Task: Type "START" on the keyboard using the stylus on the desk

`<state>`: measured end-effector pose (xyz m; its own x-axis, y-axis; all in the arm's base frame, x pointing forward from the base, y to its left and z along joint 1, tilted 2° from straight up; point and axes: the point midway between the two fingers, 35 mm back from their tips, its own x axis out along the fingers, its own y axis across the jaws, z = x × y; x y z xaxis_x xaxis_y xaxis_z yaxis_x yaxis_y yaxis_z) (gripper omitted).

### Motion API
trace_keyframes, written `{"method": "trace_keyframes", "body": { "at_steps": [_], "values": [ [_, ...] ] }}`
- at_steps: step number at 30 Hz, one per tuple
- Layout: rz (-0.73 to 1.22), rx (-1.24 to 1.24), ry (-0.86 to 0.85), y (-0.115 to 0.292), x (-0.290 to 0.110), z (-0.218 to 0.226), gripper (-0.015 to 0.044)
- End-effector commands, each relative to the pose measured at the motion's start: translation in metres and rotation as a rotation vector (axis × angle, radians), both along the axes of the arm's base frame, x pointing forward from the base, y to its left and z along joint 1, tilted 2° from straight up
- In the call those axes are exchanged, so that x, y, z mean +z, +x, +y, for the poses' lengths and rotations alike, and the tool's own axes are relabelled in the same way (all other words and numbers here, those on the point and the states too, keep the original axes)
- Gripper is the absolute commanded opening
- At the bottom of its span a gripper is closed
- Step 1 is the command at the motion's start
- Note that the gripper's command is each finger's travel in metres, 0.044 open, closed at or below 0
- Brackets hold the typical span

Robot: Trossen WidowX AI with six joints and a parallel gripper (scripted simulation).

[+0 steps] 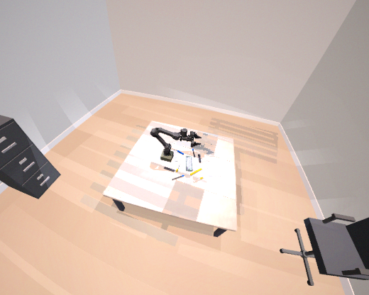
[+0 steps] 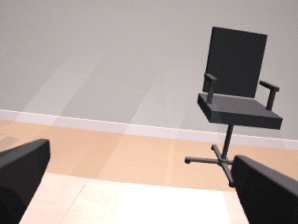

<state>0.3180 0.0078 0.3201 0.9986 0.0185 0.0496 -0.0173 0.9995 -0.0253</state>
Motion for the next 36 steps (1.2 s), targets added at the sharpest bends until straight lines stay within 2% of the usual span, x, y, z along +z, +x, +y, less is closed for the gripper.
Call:
{"method": "trace_keyframes", "body": {
  "at_steps": [1, 3, 9, 17, 22, 33, 36],
  "values": [
    [0.012, 0.000, -0.001, 0.001, -0.002, 0.000, 0.0414],
    [0.104, 0.004, -0.007, 0.011, -0.022, 0.002, 0.0361],
    [0.537, 0.026, -0.041, 0.031, -0.118, 0.010, 0.0204],
    [1.160, 0.059, -0.109, 0.001, -0.237, 0.018, 0.0000],
    [1.553, 0.081, -0.163, -0.042, -0.287, 0.019, 0.0000],
    [1.567, 0.082, -0.165, -0.044, -0.289, 0.019, 0.0000],
    [1.567, 0.081, -0.166, -0.039, -0.288, 0.000, 0.0000]
  ]
}}
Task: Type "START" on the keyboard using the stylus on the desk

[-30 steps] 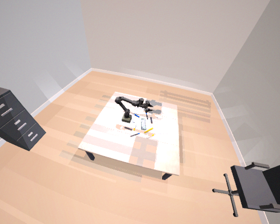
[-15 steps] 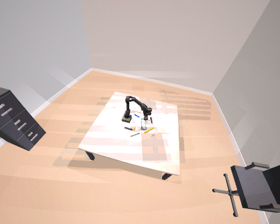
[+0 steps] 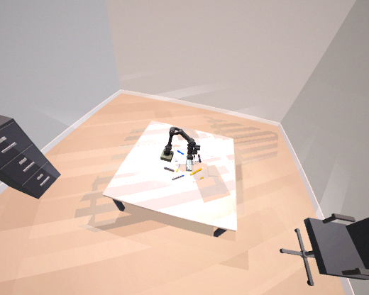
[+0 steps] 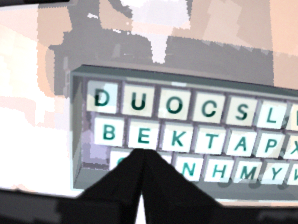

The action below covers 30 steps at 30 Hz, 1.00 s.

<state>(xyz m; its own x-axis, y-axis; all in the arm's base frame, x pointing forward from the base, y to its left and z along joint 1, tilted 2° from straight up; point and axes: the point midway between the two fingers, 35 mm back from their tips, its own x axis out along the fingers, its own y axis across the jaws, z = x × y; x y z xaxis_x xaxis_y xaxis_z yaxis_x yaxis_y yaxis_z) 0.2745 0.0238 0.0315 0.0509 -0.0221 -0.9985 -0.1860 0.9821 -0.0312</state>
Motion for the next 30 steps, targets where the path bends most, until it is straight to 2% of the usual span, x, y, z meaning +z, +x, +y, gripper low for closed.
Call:
{"method": "trace_keyframes", "body": {
  "at_steps": [1, 4, 15, 21, 30],
  "values": [
    [0.001, -0.005, -0.007, 0.008, 0.001, -0.030, 0.0000],
    [0.000, -0.005, -0.011, 0.011, 0.003, -0.062, 0.0000],
    [0.000, -0.005, -0.011, 0.012, 0.003, -0.066, 0.0000],
    [-0.001, -0.005, -0.018, 0.024, 0.006, -0.129, 0.0000],
    [-0.001, -0.005, -0.018, 0.024, 0.006, -0.131, 0.0000]
  ]
}}
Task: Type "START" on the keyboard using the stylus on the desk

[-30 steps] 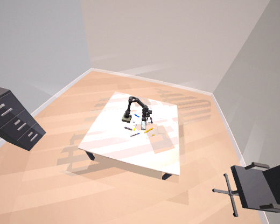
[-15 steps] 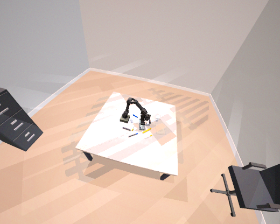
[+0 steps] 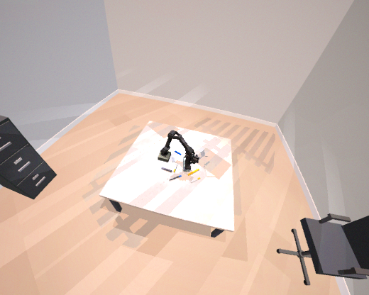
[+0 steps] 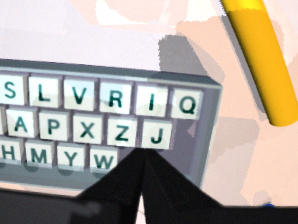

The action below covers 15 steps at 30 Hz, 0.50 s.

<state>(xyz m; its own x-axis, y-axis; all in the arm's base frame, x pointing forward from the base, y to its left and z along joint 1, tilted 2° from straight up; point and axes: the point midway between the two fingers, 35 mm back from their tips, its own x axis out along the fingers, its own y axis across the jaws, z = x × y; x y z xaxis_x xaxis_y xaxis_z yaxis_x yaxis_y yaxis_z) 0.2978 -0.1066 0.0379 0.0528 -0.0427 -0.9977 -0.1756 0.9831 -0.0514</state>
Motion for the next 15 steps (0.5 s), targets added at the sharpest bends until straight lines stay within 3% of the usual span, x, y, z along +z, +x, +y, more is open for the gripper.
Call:
{"method": "trace_keyframes", "body": {
  "at_steps": [1, 7, 15],
  "values": [
    [0.001, 0.006, 0.002, 0.000, 0.000, -0.001, 0.0000],
    [0.005, 0.006, 0.004, -0.034, -0.003, 0.020, 0.0000],
    [0.005, 0.006, 0.004, -0.036, -0.003, 0.021, 0.0000]
  ]
}}
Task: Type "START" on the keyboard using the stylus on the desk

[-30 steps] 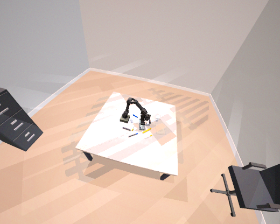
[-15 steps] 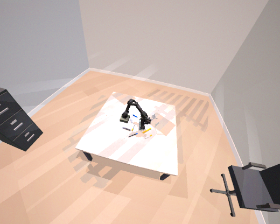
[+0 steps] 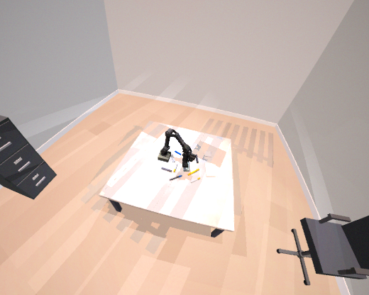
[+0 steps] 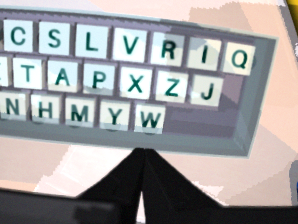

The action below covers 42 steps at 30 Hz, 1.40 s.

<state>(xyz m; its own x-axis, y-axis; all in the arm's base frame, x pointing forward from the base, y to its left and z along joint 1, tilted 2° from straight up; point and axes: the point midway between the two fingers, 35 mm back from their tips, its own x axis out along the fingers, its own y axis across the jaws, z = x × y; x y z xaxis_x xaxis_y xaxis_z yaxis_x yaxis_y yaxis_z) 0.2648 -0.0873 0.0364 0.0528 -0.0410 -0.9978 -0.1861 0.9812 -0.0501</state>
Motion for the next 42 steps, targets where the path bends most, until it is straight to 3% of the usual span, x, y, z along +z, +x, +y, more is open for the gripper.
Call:
{"method": "trace_keyframes", "body": {
  "at_steps": [1, 5, 13, 23, 29, 39, 42],
  "values": [
    [0.004, -0.005, 0.003, -0.003, -0.002, 0.001, 0.0000],
    [0.004, -0.005, 0.003, -0.003, -0.002, 0.004, 0.0000],
    [0.005, -0.005, 0.011, -0.017, -0.006, 0.080, 0.0000],
    [0.005, -0.005, 0.011, -0.017, -0.006, 0.080, 0.0000],
    [0.005, -0.005, 0.012, -0.019, 0.052, 0.082, 0.0000],
    [-0.015, 0.000, 0.015, -0.016, 0.052, 0.083, 0.0000],
    [-0.014, 0.000, 0.015, -0.016, 0.053, 0.083, 0.0079]
  ]
}}
